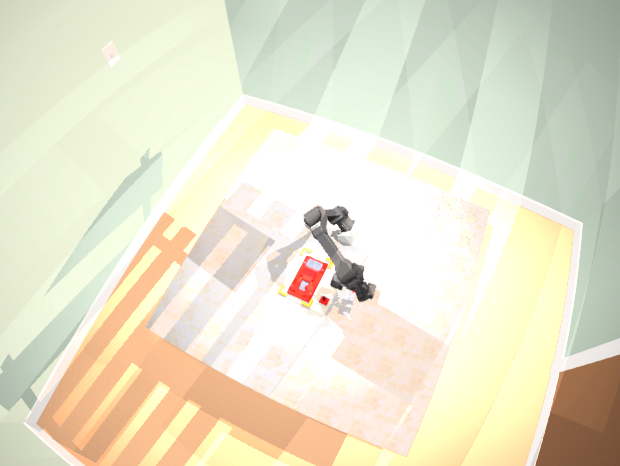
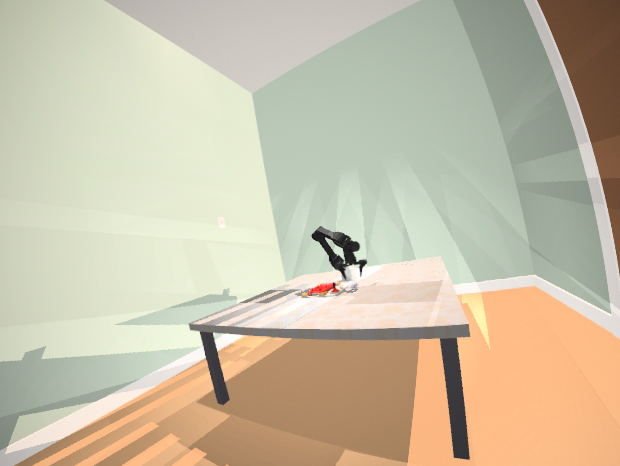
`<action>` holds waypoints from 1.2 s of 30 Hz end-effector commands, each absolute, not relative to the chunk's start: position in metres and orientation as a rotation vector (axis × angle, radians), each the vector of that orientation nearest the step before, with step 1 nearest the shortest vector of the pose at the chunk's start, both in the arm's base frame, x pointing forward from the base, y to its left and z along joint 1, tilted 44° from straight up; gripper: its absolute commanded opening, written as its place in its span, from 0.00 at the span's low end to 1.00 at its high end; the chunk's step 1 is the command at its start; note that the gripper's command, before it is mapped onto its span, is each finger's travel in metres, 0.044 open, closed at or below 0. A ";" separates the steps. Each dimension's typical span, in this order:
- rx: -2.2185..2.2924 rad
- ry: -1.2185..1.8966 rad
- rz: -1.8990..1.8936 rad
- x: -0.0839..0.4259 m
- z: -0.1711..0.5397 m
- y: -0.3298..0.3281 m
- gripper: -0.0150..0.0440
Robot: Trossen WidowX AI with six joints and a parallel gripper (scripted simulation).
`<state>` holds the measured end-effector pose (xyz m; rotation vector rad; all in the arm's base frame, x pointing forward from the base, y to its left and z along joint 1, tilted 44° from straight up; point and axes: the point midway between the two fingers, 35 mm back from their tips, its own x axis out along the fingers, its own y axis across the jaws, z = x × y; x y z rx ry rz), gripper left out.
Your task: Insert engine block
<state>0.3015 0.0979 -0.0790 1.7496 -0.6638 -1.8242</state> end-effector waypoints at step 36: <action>1.638 -0.555 -1.853 0.300 -0.106 0.070 1.00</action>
